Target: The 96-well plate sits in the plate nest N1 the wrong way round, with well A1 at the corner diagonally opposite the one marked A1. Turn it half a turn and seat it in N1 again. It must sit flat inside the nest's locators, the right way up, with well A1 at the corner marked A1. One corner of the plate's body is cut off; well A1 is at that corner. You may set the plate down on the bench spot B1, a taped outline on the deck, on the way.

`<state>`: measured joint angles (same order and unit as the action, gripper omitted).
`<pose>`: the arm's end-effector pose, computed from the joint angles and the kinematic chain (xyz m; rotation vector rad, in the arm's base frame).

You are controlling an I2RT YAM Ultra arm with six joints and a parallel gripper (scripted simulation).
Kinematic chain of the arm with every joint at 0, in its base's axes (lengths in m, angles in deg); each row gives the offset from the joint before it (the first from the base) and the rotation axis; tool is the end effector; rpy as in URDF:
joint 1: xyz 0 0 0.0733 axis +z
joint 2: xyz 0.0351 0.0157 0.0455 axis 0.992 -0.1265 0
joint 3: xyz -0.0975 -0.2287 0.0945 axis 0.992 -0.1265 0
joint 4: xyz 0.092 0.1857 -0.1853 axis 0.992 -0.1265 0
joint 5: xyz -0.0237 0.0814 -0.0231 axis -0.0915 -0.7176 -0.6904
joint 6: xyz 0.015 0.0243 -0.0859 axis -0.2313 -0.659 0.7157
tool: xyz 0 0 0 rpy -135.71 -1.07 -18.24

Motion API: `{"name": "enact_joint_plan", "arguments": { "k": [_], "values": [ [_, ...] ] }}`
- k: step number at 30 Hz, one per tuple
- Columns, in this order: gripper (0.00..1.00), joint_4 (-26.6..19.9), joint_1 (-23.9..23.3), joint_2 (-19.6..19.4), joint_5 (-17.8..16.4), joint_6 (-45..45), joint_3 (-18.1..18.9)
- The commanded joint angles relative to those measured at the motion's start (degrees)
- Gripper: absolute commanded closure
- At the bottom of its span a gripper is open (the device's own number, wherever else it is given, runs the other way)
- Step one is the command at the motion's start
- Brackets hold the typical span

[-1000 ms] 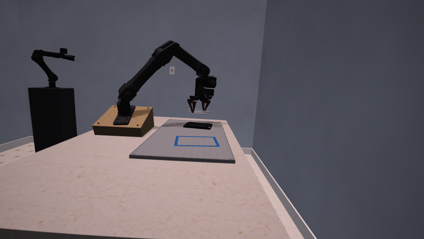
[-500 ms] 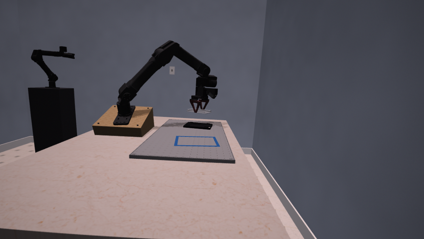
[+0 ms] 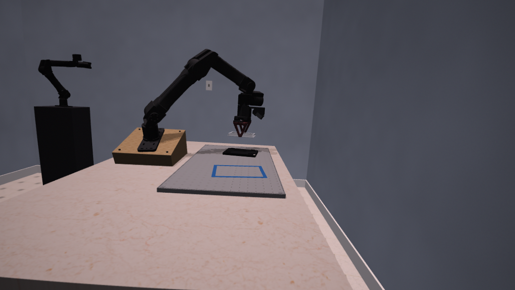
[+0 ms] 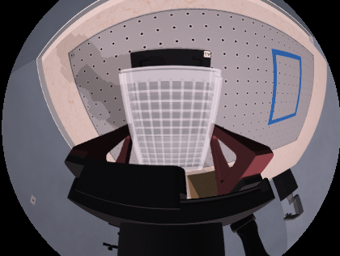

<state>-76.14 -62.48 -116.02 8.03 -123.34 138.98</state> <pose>0.4183 0.1310 0.0521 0.5078 3.0546 -0.5161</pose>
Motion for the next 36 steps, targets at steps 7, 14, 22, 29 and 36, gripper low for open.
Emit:
{"name": "enact_joint_plan", "arguments": {
  "k": [7, 14, 22, 29, 36],
  "values": [
    [1.0, 0.11, 0.13, 1.81, 0.55, 1.75, 1.49],
    [1.0, 0.25, 0.1, 1.79, 0.54, 1.76, 0.96],
    [1.0, 0.37, 0.09, 1.78, 0.53, 1.76, 0.37],
    [1.0, 0.47, 0.08, 1.77, 0.53, 1.76, -0.14],
    [1.0, 0.67, 0.06, 1.78, 0.53, 1.77, -0.88]
  ]
}}
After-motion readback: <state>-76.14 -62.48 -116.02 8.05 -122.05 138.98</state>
